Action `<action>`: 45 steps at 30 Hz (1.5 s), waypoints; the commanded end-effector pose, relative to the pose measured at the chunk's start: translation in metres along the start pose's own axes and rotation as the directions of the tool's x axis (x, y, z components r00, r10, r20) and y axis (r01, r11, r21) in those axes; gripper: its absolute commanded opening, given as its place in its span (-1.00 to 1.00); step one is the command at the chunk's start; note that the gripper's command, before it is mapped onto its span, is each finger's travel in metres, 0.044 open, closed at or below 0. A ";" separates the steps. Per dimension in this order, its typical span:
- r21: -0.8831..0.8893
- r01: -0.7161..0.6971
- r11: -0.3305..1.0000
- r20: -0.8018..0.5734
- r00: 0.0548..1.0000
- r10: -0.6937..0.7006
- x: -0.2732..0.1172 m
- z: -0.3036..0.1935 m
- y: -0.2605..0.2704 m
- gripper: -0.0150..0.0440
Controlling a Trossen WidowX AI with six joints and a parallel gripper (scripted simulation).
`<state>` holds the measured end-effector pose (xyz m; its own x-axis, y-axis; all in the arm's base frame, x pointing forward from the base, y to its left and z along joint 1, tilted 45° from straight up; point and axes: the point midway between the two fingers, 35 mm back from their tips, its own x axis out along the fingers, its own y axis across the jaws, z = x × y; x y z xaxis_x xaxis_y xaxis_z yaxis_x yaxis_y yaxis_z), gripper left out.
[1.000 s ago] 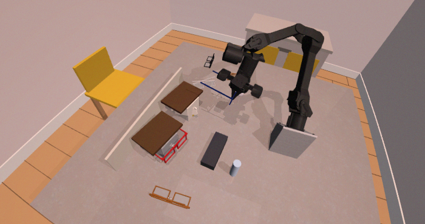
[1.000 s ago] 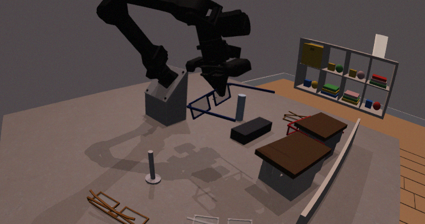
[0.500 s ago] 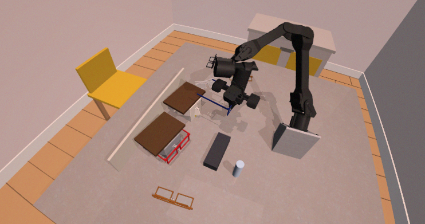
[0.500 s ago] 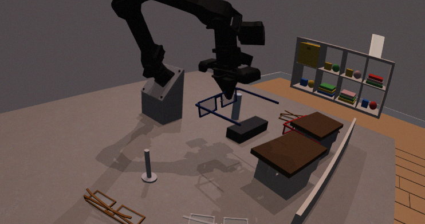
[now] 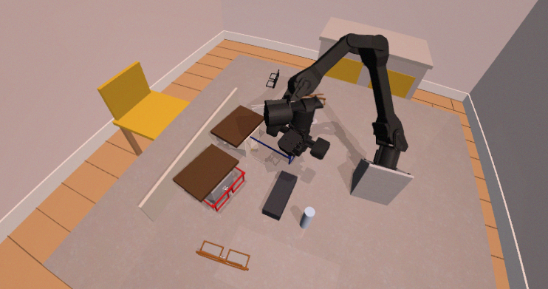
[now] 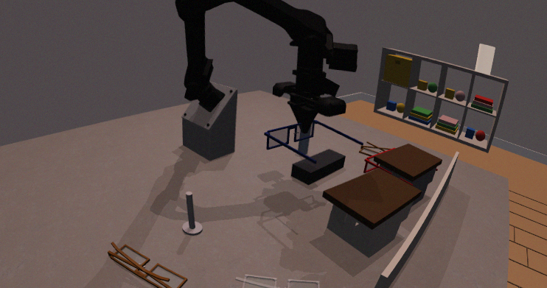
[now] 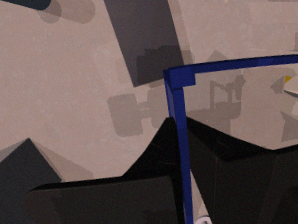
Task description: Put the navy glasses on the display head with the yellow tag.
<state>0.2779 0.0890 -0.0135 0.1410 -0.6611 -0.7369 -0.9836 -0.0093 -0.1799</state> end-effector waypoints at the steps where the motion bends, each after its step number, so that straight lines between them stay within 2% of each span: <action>1: 0.021 -0.002 1.000 -0.035 0.999 0.002 0.007 0.011 0.004 -0.49; 45: 0.024 0.000 1.000 -0.050 0.999 0.001 0.061 0.011 0.005 -0.49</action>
<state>0.2825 0.0599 -0.0630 0.1308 -0.6960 -0.7061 -0.9801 0.0163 -0.1976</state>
